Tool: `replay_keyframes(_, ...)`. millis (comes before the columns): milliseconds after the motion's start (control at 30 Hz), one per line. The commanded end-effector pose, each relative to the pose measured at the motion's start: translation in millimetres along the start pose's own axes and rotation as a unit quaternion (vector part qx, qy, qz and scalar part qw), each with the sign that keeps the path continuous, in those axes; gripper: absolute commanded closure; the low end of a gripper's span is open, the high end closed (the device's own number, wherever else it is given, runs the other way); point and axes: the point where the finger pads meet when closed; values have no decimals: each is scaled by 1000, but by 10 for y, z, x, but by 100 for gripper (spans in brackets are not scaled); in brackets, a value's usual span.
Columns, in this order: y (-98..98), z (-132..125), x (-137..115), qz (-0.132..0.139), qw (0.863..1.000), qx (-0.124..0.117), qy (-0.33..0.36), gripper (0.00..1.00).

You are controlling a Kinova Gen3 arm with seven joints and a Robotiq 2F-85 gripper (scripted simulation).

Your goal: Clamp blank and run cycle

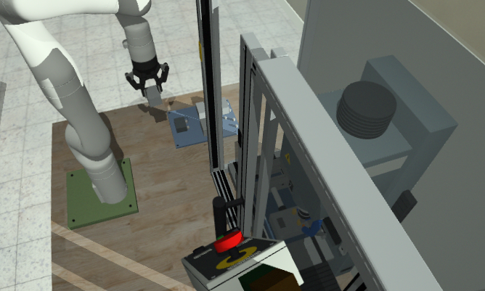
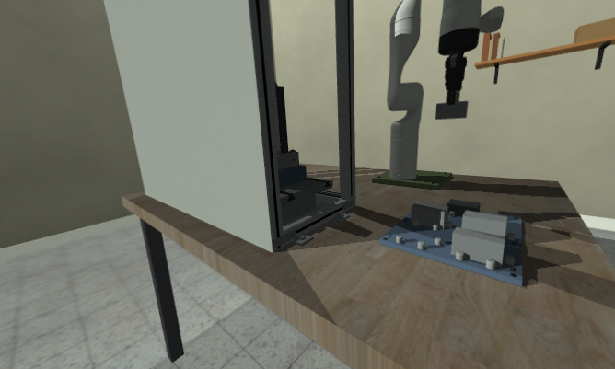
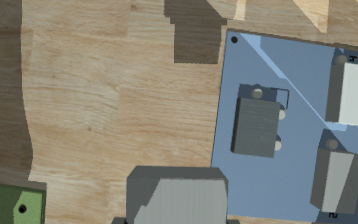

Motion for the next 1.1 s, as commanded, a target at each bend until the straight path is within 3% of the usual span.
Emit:
replay_keyframes(0, -3, 1, 5, 3, 1000, 0, 1, 90)
replay_keyframes(67, -3, 1, 5, 3, 1000, 0, 1, 90)
replay_keyframes(233, -3, 1, 8, 5, 993, 0, -115, 90)
replay_keyframes(633, -3, 1, 8, 5, 993, 0, -115, 90)
replay_keyframes(800, -3, 3, 5, 3, 973, 0, -230, 90)
replay_keyframes(1067, -3, 3, 5, 3, 973, 0, -230, 90)
Point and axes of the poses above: the point where the finger pads meet when closed, its own y axis out along the fingers, its own z axis across the jaws, x = y × z, and after that the axes turned 14 degrees about -y, right-handed
